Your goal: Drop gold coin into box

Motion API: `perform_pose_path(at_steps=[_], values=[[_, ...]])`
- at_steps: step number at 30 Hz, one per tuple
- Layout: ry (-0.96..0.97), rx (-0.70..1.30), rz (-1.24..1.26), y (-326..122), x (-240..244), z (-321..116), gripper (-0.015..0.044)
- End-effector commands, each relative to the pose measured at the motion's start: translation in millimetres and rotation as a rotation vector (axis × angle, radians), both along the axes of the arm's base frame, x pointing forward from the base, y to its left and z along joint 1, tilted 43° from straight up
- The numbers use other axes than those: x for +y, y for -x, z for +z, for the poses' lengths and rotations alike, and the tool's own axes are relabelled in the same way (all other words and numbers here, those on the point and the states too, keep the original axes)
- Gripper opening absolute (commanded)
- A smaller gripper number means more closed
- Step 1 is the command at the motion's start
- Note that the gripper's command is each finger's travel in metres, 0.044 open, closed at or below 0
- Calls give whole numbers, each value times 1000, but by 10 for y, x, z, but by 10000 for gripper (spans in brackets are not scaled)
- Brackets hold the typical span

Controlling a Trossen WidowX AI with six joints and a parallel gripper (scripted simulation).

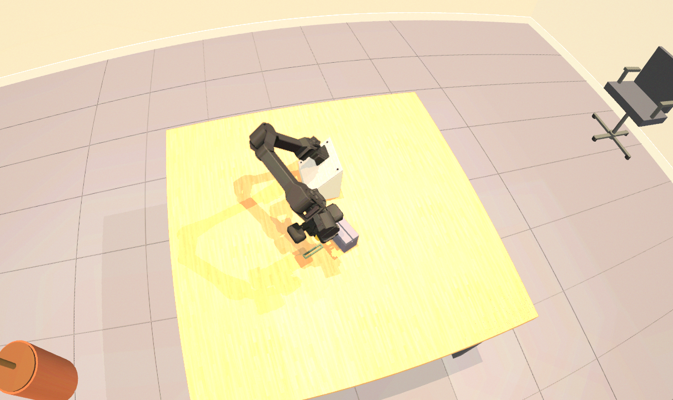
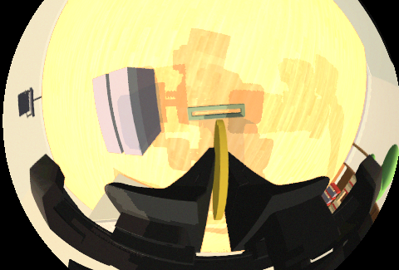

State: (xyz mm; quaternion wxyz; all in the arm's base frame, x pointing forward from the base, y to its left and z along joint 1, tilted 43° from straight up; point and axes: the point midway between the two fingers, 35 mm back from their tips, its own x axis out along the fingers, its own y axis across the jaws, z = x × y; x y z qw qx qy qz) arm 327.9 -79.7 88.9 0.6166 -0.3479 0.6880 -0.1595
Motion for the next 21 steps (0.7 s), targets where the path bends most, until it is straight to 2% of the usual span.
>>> perform_pose_path(at_steps=[1, 21], values=[[2, 37, 43, 2, 0, 0, 0], [-14, 42, 46, 3, 287, -264, 0]])
